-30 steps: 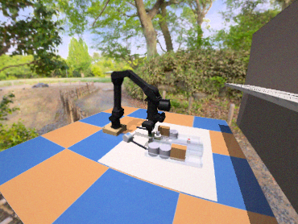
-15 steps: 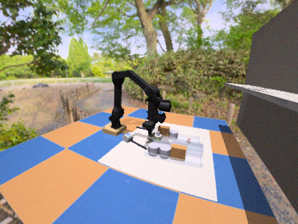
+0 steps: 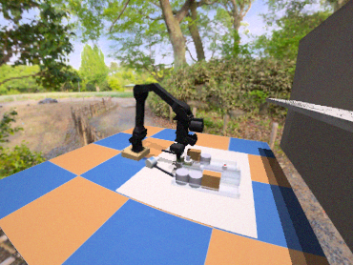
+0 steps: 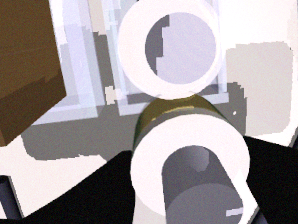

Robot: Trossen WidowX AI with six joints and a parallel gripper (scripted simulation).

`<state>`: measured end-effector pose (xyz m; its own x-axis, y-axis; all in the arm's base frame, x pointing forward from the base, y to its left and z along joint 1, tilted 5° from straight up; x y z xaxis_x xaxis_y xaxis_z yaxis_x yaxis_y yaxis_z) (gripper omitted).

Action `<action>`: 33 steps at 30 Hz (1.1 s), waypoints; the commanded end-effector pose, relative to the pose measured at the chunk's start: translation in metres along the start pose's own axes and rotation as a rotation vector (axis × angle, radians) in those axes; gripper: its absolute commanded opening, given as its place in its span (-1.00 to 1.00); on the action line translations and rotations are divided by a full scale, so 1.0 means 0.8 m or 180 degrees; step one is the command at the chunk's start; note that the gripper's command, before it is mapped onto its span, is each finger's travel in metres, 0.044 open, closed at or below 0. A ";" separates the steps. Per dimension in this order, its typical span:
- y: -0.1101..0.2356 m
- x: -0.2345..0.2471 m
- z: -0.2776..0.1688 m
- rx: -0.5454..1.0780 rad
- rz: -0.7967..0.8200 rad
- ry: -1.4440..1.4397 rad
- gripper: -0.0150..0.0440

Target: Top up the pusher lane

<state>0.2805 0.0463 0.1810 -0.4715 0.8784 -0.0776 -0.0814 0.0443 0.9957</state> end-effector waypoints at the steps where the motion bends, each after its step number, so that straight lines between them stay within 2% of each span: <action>1: 0.003 -0.002 0.007 -0.0081 -0.0016 0.0005 -0.49; 33: 0.005 -0.006 0.023 -0.0085 -0.0016 0.0005 -0.49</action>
<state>0.2935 0.0494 0.1824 -0.4739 0.8771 -0.0776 -0.0816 0.0440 0.9957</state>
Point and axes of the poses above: the point midway between the two fingers, 35 mm back from their tips, its own y axis back along the fingers, its own x axis across the jaws, z = x × y, the point moved 10 cm from there along y, back along the fingers, and after that the axes turned 15 degrees about y, right-handed, at the moved point
